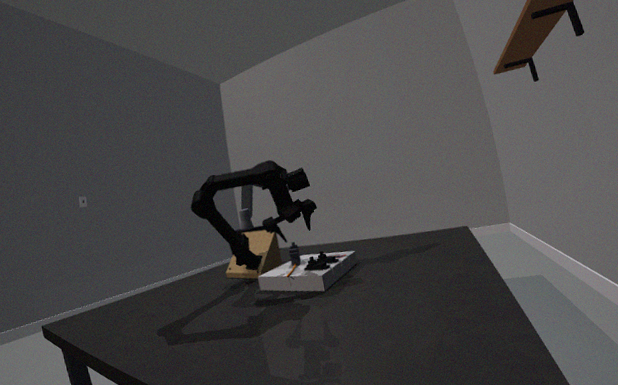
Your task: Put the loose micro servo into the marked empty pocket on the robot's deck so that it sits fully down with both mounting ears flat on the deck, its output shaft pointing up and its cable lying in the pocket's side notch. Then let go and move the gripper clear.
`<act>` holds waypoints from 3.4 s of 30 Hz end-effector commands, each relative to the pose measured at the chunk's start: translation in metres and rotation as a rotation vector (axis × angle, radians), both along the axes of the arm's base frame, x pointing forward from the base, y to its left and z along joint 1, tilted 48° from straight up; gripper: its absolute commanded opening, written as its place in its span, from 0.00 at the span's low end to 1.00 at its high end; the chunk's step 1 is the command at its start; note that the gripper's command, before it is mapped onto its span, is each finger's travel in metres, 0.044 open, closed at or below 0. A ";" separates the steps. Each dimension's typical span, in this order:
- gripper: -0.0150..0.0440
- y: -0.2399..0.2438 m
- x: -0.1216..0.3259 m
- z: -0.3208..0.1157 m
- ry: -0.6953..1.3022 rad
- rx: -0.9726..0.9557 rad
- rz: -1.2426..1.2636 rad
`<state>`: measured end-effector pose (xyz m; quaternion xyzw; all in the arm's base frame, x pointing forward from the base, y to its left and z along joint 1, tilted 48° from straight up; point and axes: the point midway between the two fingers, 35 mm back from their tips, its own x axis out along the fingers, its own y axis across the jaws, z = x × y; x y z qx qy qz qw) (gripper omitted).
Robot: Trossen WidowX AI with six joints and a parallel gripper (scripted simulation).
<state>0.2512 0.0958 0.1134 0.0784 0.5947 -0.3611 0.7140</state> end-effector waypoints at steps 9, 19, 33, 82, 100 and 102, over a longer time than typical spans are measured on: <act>1.00 0.006 -0.033 -0.025 -0.140 -0.286 -0.195; 1.00 0.006 -0.042 -0.031 -0.220 -0.364 -0.232; 1.00 -0.014 -0.040 -0.050 -0.221 -0.364 -0.232; 0.25 -0.003 -0.025 -0.039 -0.221 -0.364 -0.232; 0.25 0.041 -0.021 -0.085 -0.222 -0.360 -0.233; 0.25 0.047 -0.022 -0.091 -0.222 -0.359 -0.233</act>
